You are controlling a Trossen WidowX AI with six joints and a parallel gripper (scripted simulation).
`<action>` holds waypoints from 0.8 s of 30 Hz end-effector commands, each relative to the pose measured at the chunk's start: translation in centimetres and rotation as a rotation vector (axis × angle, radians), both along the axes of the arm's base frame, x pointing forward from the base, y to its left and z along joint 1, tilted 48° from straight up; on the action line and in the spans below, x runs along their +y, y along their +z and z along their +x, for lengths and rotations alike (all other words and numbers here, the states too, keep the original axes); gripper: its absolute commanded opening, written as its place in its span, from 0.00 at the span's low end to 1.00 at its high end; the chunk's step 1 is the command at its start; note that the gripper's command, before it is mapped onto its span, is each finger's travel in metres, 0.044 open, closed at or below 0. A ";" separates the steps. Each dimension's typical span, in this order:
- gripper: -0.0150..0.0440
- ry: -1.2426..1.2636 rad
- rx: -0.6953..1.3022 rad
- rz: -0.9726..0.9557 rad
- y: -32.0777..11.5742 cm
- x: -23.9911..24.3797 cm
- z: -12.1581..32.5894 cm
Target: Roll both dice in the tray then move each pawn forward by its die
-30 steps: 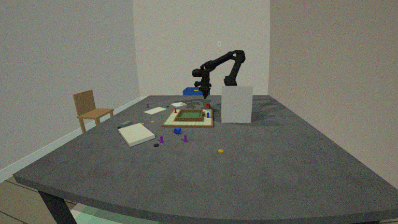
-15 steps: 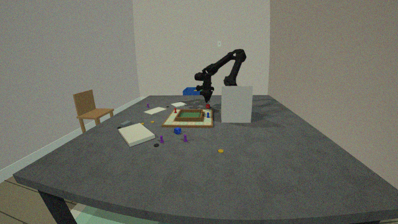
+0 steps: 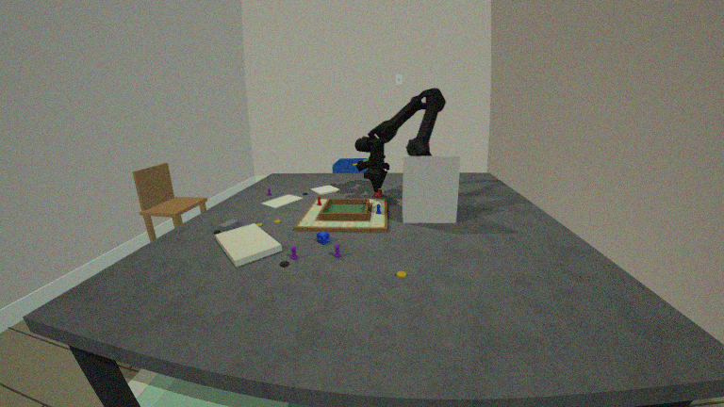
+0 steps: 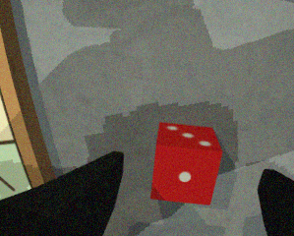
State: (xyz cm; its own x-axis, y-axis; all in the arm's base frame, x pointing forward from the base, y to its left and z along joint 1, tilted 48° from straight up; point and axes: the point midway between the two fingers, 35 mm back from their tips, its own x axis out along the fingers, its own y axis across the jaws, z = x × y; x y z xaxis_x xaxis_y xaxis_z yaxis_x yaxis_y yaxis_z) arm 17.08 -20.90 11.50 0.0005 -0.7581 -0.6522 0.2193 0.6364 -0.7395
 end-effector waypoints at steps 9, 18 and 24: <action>0.68 0.005 0.009 0.006 -1.2 -1.0 -0.1; 0.44 0.005 0.009 0.006 -1.2 -1.0 -0.1; 0.31 0.005 0.009 0.007 -1.2 -0.9 -0.1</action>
